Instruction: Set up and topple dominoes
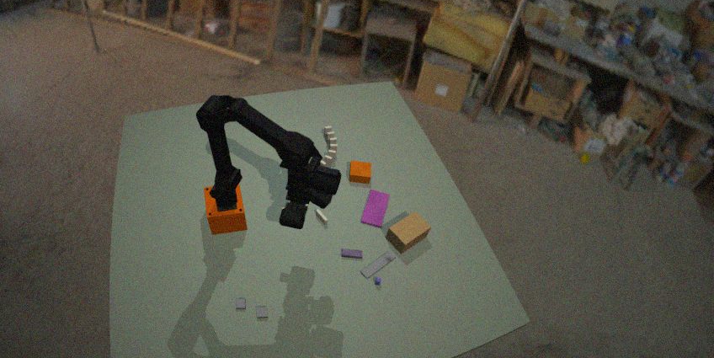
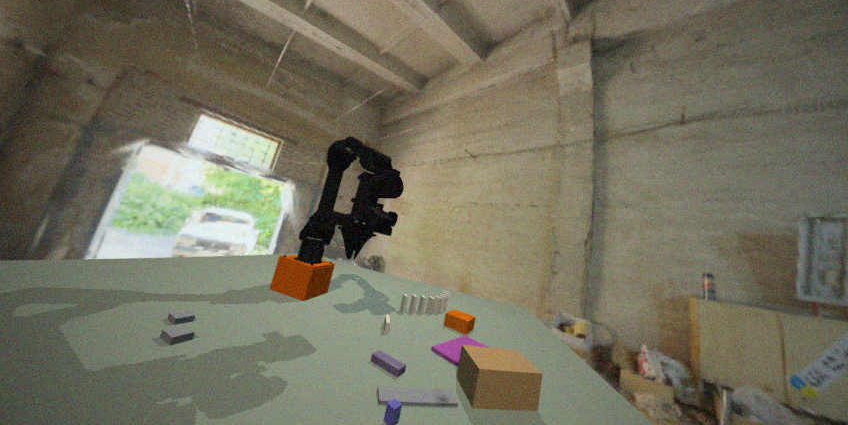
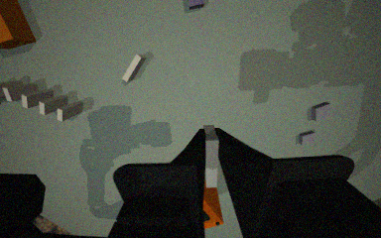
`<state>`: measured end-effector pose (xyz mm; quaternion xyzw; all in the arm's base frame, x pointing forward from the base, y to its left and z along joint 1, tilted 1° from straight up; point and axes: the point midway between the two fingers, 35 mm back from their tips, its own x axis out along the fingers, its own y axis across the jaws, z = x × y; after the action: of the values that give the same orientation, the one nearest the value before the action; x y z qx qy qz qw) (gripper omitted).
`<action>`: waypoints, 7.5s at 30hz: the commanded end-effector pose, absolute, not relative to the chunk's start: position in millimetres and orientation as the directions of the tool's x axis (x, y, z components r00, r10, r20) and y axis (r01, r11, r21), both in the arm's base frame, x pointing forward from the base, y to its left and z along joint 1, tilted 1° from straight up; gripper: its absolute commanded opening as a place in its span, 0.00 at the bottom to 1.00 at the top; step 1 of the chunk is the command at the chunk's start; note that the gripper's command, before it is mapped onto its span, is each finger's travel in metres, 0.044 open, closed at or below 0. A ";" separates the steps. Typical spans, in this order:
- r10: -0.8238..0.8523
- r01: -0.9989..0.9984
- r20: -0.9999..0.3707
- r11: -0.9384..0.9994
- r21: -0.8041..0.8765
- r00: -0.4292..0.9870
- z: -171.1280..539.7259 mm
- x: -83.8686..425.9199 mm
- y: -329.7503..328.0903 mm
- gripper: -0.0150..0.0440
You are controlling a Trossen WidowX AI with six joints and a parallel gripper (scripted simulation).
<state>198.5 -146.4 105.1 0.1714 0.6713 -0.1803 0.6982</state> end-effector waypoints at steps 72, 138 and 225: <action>0.107 -0.106 -0.106 0.994 0.010 0.989 66.7 151.2 -163.1 0.30; 0.064 -0.065 -0.077 0.998 -0.009 0.995 -35.6 160.6 -166.8 0.30; -0.014 0.997 -0.999 0.073 0.031 0.032 17.3 188.0 -167.4 1.00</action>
<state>191.4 -169.7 39.2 0.4866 0.4973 -0.4735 0.5402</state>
